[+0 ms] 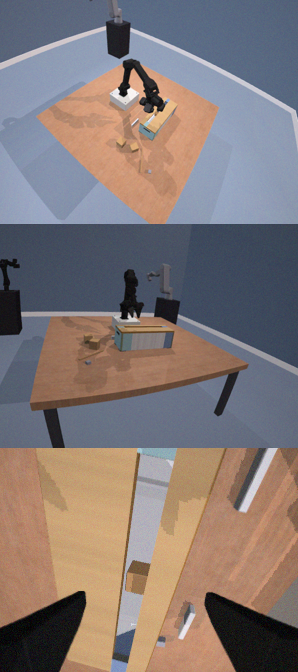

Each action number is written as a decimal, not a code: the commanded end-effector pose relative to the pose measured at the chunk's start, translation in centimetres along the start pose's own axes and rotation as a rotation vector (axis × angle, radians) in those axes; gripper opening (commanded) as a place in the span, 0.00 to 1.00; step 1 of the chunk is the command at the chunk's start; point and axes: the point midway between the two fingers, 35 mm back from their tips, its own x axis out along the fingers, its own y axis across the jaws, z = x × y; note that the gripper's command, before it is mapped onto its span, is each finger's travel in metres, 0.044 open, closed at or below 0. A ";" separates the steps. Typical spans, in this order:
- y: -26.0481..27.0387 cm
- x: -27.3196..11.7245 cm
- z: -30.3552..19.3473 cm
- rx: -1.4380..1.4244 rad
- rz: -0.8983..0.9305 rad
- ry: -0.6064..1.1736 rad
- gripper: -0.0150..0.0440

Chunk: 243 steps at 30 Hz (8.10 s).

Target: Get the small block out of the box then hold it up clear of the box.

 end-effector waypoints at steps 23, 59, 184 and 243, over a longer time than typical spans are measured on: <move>-2.7 5.1 -1.6 0.178 -0.175 0.104 0.93; -4.3 9.8 -0.3 0.179 -0.171 0.097 0.93; -4.3 6.9 -22.7 -4.173 -0.709 -0.038 0.74; -7.4 19.2 -20.5 -4.485 -0.963 0.075 0.74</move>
